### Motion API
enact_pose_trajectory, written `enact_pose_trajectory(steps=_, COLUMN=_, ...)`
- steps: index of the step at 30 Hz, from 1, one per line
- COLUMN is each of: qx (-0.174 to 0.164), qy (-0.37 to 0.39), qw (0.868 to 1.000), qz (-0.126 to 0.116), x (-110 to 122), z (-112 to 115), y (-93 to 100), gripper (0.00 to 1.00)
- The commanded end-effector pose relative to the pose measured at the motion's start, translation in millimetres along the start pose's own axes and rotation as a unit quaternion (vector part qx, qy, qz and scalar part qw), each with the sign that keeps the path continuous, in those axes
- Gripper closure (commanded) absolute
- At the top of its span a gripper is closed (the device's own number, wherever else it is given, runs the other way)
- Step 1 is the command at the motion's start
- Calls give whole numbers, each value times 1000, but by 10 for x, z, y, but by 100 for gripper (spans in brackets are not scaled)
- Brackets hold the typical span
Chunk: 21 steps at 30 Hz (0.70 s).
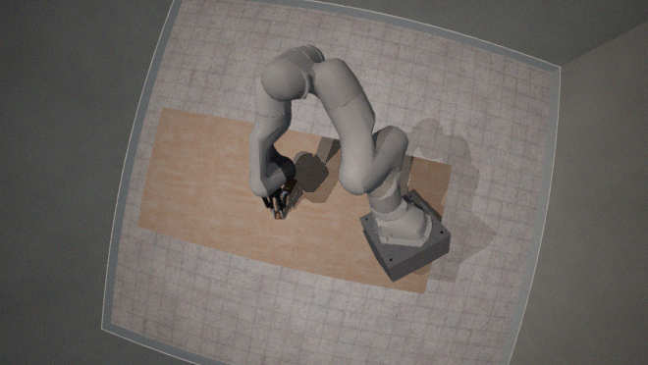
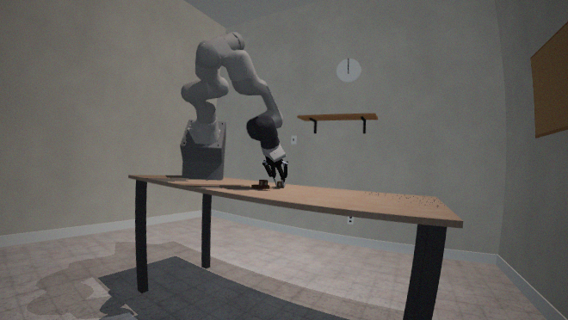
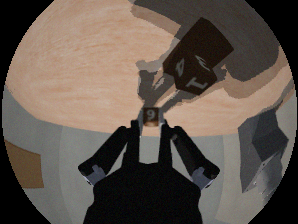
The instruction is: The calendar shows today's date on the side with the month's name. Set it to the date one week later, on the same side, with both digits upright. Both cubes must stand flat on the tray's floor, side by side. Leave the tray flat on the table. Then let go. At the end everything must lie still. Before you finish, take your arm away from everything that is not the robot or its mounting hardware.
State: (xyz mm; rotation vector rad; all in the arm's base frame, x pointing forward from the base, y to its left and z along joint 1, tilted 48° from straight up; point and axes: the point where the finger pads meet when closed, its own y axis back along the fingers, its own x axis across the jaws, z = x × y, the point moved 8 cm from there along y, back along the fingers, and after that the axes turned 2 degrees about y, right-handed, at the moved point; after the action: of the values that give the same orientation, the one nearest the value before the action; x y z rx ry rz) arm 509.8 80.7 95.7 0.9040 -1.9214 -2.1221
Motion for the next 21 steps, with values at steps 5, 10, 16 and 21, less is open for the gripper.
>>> enact_pose_trajectory(steps=5, qx=1, qy=1, qw=1000, qz=-1, x=0, z=-24, y=-1, gripper=83)
enact_pose_trajectory(steps=10, qx=1, qy=1, qw=1000, qz=-1, x=0, z=-24, y=-1, gripper=83)
enact_pose_trajectory(steps=16, qx=1, qy=1, qw=1000, qz=-1, x=0, z=-24, y=-1, gripper=83)
enact_pose_trajectory(steps=21, qx=1, qy=1, qw=1000, qz=-1, x=0, z=-24, y=-1, gripper=80)
